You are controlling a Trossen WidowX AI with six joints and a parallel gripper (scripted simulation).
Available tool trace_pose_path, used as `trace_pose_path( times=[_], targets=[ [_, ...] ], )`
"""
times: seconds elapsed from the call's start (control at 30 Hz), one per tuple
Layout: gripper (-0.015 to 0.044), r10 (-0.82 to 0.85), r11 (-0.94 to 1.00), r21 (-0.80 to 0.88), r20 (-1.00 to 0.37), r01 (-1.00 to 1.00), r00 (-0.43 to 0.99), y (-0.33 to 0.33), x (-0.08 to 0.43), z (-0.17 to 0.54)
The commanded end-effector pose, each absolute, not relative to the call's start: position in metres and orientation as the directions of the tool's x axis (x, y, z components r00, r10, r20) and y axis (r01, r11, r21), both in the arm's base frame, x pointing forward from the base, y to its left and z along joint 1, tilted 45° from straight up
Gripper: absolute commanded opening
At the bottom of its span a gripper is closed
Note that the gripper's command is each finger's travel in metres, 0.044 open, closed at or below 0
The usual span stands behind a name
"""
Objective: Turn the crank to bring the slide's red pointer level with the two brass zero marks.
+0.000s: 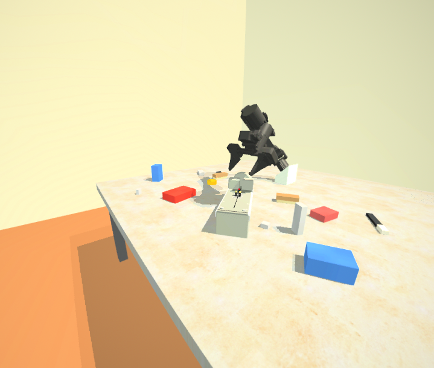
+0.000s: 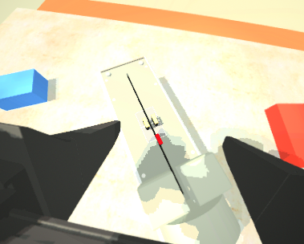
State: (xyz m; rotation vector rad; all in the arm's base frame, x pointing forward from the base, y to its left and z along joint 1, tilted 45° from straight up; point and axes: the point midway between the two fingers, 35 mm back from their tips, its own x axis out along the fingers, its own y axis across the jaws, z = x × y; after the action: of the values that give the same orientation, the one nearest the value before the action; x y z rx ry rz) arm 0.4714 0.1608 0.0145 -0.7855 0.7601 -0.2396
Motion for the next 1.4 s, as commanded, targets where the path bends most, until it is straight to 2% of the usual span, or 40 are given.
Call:
trace_pose_path(
  times=[0.0, 0.63, 1.37],
  targets=[
    [0.044, -0.457, 0.696, -0.713, -0.53, -0.084, 0.714, 0.161, 0.471, 0.013],
    [0.044, -0.454, 0.696, -0.712, -0.537, -0.093, 0.711, 0.194, 0.467, 0.05],
    [0.044, -0.224, 0.589, -0.607, -0.756, -0.533, 0.615, 0.153, 0.376, 0.09]
  ],
)
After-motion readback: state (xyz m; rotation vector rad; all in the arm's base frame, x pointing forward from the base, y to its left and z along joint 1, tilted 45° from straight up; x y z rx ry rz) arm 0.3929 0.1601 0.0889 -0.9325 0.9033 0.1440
